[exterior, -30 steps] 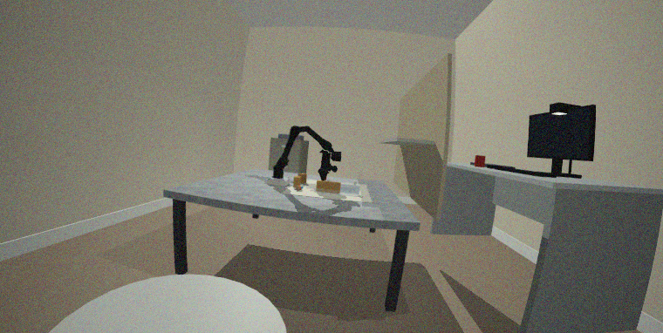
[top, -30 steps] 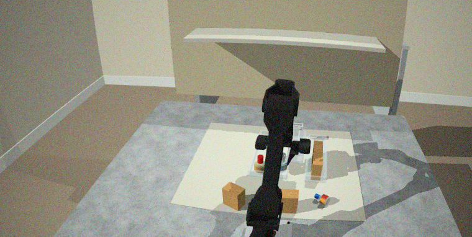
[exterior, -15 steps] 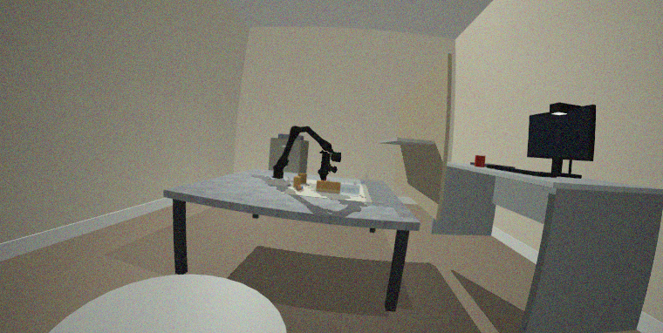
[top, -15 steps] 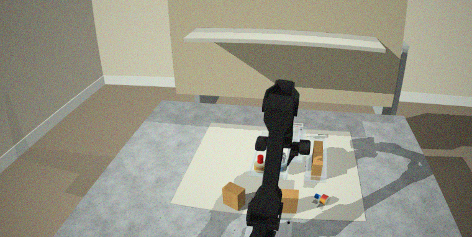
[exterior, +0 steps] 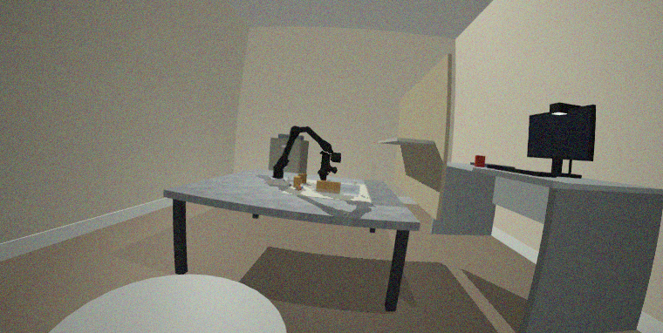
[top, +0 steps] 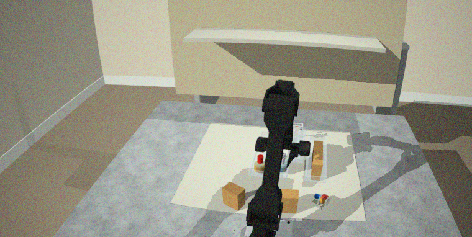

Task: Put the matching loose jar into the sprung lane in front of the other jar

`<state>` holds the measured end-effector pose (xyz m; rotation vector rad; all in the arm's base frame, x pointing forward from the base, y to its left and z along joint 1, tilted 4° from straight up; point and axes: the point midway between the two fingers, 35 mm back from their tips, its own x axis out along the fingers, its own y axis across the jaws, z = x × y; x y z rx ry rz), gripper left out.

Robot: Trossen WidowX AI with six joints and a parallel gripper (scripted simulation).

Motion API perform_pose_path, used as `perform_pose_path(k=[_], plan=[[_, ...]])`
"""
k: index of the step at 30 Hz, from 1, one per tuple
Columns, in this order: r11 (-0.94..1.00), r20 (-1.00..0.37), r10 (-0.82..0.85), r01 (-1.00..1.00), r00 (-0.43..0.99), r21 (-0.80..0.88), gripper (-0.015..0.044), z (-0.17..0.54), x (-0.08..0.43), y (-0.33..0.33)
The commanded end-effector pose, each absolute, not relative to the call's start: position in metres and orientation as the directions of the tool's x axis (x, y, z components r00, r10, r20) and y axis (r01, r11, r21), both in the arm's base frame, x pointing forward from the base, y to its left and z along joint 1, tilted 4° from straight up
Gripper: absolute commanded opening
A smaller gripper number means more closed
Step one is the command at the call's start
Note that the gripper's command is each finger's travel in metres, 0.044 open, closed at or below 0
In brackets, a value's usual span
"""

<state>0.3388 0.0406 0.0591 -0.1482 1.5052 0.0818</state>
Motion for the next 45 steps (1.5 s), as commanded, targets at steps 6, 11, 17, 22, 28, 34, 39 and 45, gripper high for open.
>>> perform_pose_path(k=[6, 11, 17, 22, 28, 34, 39, 45], plan=[[0.988, -0.996, -0.031, -0.15, 0.086, -0.044, 0.0, 0.057, 0.3437, 0.0416], [0.988, -0.996, -0.031, -0.15, 0.086, -0.044, 0.0, 0.0557, 0.3436, 0.0415], [0.988, -0.996, -0.031, -0.15, 0.086, -0.044, 0.0, 0.0541, 0.3434, 0.0414], [0.988, -0.996, -0.031, -0.15, 0.086, -0.044, 0.0, 0.0527, 0.3433, 0.0414], [0.988, -0.996, -0.031, -0.15, 0.086, -0.044, 0.0, 0.0511, 0.3431, 0.0413], [0.988, -0.996, -0.031, -0.15, 0.086, -0.044, 0.0, 0.0504, 0.3424, 0.0411], [0.988, -0.996, -0.031, -0.15, 0.086, -0.044, 0.0, 0.0503, 0.3415, 0.041], [0.988, -0.996, -0.031, -0.15, 0.086, -0.044, 0.0, 0.0502, 0.3405, 0.0408]])
